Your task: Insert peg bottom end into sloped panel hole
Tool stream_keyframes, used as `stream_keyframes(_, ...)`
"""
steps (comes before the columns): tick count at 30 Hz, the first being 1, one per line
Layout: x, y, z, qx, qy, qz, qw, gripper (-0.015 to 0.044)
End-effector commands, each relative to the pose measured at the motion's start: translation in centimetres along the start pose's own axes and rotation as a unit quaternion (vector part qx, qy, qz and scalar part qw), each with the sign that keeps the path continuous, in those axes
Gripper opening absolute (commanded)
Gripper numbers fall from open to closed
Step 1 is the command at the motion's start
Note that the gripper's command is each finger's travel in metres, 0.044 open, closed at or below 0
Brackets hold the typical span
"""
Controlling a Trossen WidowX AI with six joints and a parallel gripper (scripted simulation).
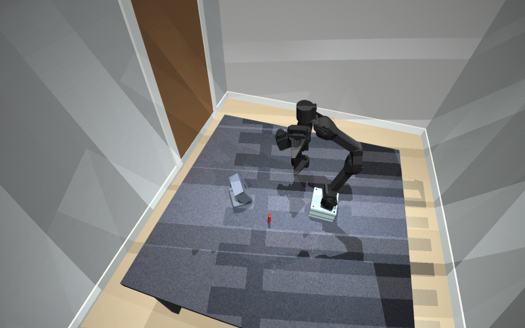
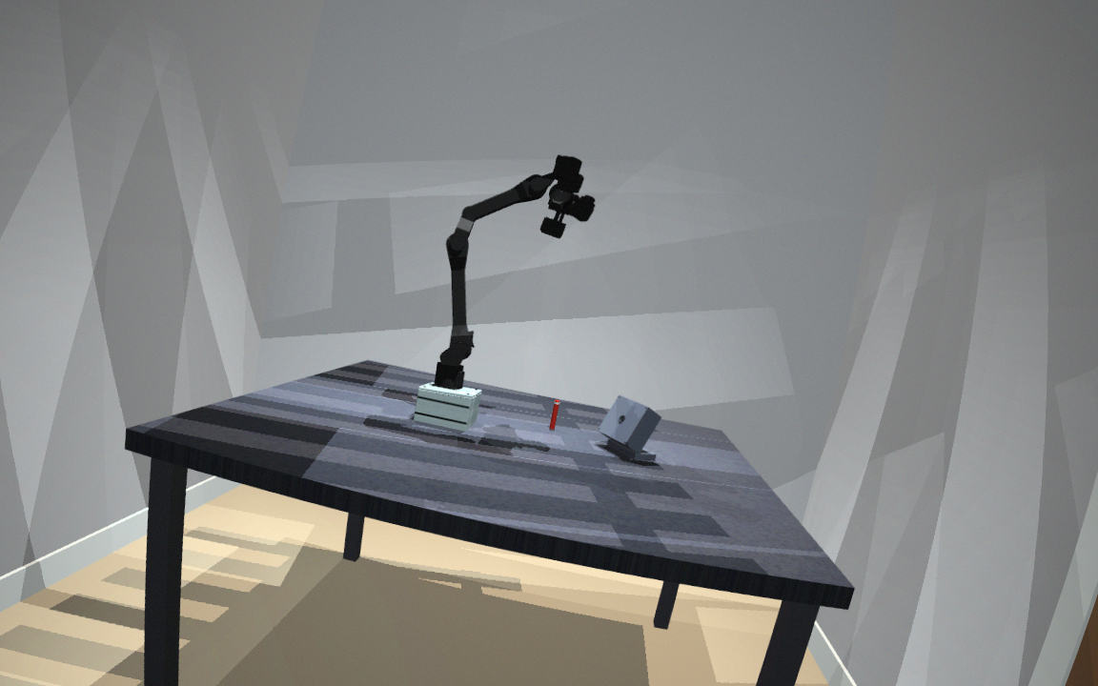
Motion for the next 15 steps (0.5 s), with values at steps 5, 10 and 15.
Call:
stream_keyframes(5, -0.7, 2.6, -0.8, 0.0, -0.002, -0.032, 0.999, 0.044)
stream_keyframes(10, -1.7, 6.1, -2.3, 0.003, -0.016, -0.079, 0.997, 0.044)
stream_keyframes(15, -2.6, 9.5, -4.2, 0.004, -0.041, -0.126, 0.991, 0.044)
Point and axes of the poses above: the point midway between the two fingers, 35 mm back from their tips, its own x axis back along the fingers, its own z axis across the jaws, y = z × x, the point moved 8 cm from there along x, back along the fingers, and after that the axes turned 14 degrees about -x, right-handed, at the moved point
